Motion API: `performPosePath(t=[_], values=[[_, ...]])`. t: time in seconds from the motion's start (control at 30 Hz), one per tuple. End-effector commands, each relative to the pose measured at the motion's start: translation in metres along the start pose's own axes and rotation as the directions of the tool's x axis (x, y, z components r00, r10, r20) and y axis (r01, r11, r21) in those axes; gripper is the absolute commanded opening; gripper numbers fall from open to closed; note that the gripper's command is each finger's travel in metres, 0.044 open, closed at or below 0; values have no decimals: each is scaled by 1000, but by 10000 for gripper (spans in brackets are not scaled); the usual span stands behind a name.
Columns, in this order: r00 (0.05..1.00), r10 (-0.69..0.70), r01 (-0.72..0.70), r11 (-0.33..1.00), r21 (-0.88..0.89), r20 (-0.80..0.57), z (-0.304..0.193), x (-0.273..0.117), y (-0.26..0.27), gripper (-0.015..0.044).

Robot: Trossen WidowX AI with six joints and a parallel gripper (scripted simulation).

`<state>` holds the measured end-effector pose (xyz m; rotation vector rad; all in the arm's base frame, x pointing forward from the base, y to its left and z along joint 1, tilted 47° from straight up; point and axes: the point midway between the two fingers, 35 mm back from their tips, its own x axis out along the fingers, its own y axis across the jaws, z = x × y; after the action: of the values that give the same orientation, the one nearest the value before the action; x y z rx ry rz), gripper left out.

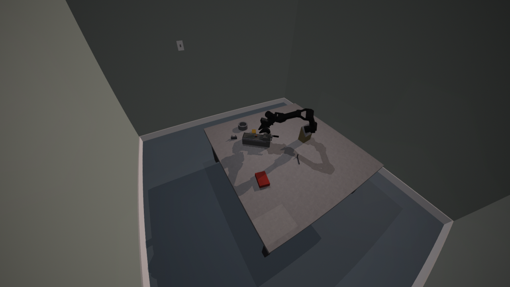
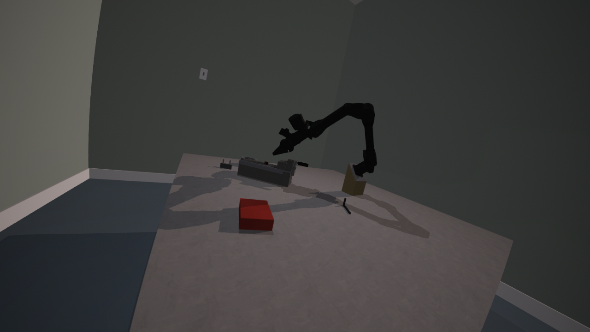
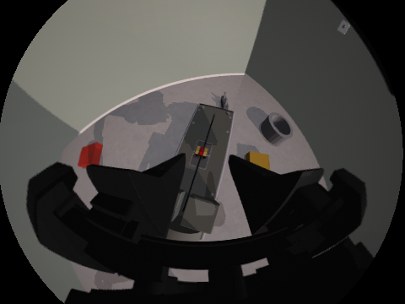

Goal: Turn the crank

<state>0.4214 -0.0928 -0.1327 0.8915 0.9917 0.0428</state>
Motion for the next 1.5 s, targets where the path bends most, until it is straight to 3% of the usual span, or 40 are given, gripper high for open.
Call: performPosePath(t=[0.0, 0.2, 0.77, 1.33, 1.37, 1.47], values=[[1000, 0, 0, 1000, 0, 0, 0, 0, 0, 151], [1000, 0, 0, 1000, 0, 0, 0, 0, 0, 0], [1000, 1, -1, 1000, 0, 0, 0, 0, 0, 0], [1000, 1, -1, 1000, 0, 0, 0, 0, 0, 440], [1000, 1, -1, 1000, 0, 0, 0, 0, 0, 440], [1000, 1, -1, 1000, 0, 0, 0, 0, 0, 361]])
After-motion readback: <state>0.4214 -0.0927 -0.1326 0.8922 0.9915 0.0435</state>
